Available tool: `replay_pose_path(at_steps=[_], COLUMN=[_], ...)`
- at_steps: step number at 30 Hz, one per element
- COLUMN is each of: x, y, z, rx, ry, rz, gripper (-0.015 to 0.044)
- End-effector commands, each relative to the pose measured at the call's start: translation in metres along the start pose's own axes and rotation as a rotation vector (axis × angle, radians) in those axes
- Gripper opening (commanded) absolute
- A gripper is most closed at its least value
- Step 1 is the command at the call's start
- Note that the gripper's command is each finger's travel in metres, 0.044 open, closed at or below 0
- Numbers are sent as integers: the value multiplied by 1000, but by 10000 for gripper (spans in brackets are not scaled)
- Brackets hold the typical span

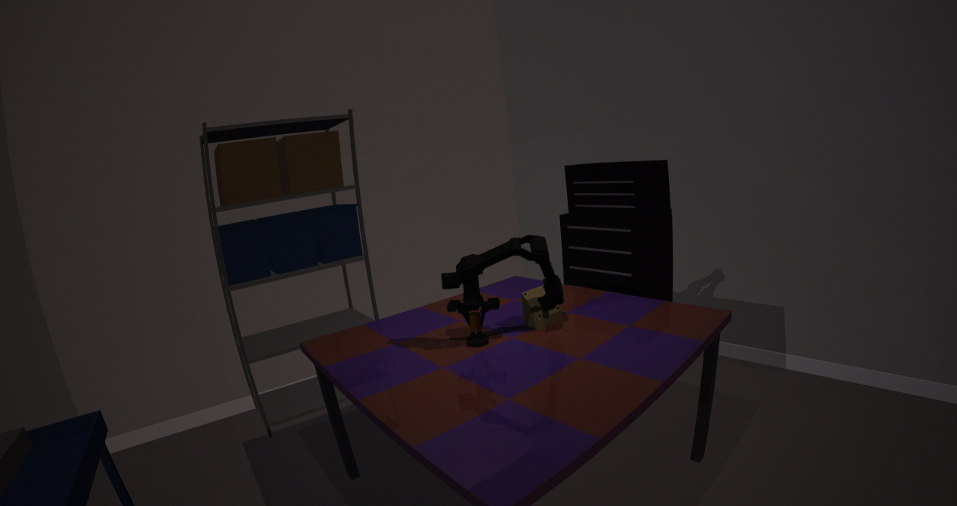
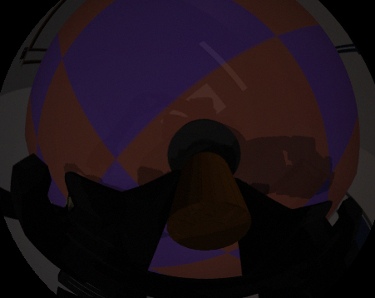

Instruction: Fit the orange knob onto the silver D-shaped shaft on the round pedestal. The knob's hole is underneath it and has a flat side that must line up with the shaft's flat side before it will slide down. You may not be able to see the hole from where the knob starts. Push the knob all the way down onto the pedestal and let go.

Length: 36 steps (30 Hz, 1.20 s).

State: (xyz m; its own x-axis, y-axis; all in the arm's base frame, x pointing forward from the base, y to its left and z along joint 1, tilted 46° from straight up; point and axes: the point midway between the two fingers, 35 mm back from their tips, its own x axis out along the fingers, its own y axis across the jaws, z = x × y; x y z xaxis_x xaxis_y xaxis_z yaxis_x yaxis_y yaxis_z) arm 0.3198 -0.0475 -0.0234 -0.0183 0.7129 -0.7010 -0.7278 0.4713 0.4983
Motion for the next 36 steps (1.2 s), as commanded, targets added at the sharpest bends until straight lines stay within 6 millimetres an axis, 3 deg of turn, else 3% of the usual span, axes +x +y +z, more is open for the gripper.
replay_pose_path(at_steps=[1, 10, 17, 36], x=[0, -5, -3, -2], y=[-1, 0, 0, -1], z=[1, 2, 1, 1], rx=[-6, -15, -215, -215], ry=[-5, -5, -4, -5], rz=[-2, -2, -2, -2], gripper=[0, 0, 0, 0])
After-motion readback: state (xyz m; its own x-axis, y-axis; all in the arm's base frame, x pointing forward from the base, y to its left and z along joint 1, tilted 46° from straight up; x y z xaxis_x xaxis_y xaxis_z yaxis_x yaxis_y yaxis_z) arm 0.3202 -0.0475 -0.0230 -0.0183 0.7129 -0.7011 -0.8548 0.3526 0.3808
